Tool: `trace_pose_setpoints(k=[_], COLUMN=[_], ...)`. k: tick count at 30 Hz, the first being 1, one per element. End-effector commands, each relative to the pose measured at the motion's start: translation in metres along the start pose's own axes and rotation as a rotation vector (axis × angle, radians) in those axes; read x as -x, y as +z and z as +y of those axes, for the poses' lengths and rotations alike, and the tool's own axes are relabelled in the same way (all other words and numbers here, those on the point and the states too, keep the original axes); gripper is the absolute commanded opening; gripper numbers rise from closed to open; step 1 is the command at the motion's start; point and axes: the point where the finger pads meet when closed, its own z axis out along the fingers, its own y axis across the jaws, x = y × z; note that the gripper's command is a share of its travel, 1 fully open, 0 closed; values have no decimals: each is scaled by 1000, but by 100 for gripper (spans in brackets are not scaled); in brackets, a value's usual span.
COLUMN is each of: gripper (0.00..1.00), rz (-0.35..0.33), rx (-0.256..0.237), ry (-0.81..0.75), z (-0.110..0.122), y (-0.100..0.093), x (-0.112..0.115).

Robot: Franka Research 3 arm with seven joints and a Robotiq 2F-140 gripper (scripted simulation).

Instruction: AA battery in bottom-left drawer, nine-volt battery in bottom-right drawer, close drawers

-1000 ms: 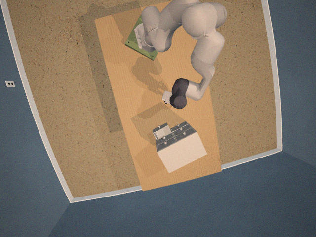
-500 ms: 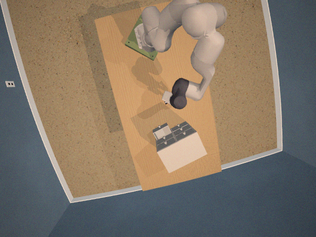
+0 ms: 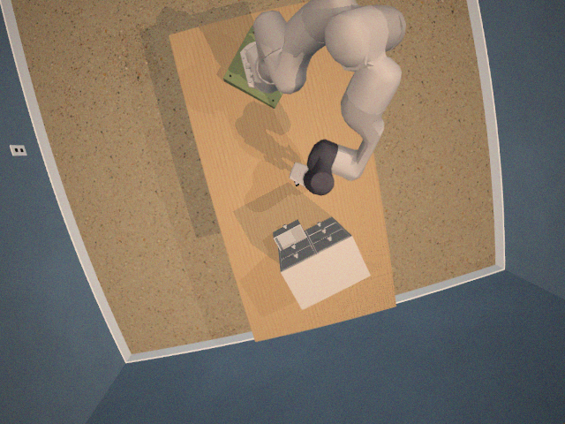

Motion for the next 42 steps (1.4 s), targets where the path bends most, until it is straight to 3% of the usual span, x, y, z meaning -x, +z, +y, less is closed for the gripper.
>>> trace_pose_setpoints(k=[1,11,36,37,42], gripper=[26,26,26,14,14], rz=[-4,-4,-4,-4,-4], rx=[-1,-1,-1,-1,-1], ry=[-3,-3,-3,-3,-3], z=[0,-1,0,0,0], y=[1,22,23,23,23], x=[2,2,2,2,2])
